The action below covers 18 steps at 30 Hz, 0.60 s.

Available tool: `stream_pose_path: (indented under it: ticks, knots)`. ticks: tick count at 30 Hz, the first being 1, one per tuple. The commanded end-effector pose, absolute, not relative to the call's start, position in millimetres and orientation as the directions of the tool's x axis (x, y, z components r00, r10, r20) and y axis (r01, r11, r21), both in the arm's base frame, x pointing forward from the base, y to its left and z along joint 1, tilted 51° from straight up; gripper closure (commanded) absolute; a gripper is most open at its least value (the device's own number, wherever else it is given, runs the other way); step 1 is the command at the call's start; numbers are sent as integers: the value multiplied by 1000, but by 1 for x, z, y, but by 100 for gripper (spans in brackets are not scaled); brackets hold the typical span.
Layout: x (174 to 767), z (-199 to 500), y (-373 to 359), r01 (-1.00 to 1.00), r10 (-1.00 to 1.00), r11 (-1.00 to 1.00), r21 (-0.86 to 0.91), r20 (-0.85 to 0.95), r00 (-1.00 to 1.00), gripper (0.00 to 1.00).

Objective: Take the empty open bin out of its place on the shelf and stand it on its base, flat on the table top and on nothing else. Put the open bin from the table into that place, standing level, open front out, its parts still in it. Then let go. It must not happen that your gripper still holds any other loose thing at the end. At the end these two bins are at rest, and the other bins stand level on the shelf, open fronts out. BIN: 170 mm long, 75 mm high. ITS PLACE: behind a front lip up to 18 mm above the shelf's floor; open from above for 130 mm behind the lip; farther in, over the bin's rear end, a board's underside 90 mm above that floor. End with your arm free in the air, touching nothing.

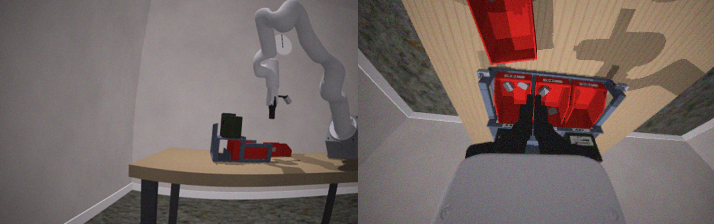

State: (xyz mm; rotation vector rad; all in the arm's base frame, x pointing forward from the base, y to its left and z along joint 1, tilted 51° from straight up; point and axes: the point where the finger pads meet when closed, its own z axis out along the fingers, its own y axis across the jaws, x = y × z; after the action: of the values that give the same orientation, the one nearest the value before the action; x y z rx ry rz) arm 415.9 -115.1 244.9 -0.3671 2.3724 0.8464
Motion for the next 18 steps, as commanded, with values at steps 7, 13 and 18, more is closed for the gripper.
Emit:
stream_pose_path:
  ticks: [7, 13, 18]
  knots:
    - [430, 174, -147, -500, -122, 752, 430, -654, -746, 100]
    - [432, 134, -159, -531, -155, 746, 402, -670, -726, 100]
    - [431, 121, -162, -541, -166, 743, 393, -675, -719, 100]
